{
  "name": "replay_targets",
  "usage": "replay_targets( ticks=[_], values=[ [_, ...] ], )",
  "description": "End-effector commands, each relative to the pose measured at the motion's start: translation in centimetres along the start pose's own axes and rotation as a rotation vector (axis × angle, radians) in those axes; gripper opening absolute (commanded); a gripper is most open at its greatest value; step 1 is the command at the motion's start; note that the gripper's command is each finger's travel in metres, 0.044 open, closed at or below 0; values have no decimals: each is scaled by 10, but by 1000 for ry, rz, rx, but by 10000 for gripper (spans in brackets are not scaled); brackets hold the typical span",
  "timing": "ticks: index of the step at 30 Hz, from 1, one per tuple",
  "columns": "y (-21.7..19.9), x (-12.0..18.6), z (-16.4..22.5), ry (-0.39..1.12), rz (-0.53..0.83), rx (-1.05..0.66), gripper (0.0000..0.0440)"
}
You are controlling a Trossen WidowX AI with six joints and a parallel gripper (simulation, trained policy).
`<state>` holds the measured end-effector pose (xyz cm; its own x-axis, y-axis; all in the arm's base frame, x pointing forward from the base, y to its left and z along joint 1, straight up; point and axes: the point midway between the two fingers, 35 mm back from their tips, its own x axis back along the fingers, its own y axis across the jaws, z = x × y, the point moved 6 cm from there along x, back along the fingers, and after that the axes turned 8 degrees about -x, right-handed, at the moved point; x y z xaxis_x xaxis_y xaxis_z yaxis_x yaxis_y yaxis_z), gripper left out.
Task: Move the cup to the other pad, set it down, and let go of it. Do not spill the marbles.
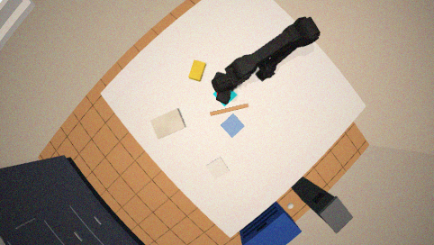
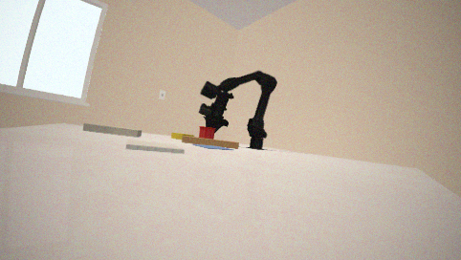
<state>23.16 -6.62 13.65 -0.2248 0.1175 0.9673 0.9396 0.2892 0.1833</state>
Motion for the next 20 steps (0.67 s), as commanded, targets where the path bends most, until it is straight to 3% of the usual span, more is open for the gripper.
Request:
replay_targets(
  ticks=[1, 20],
  values=[
    [-2, 4, 0, -7, -24, 0, 167],
    [-14, 35, -4, -64, -144, -20, 275]
  ],
)
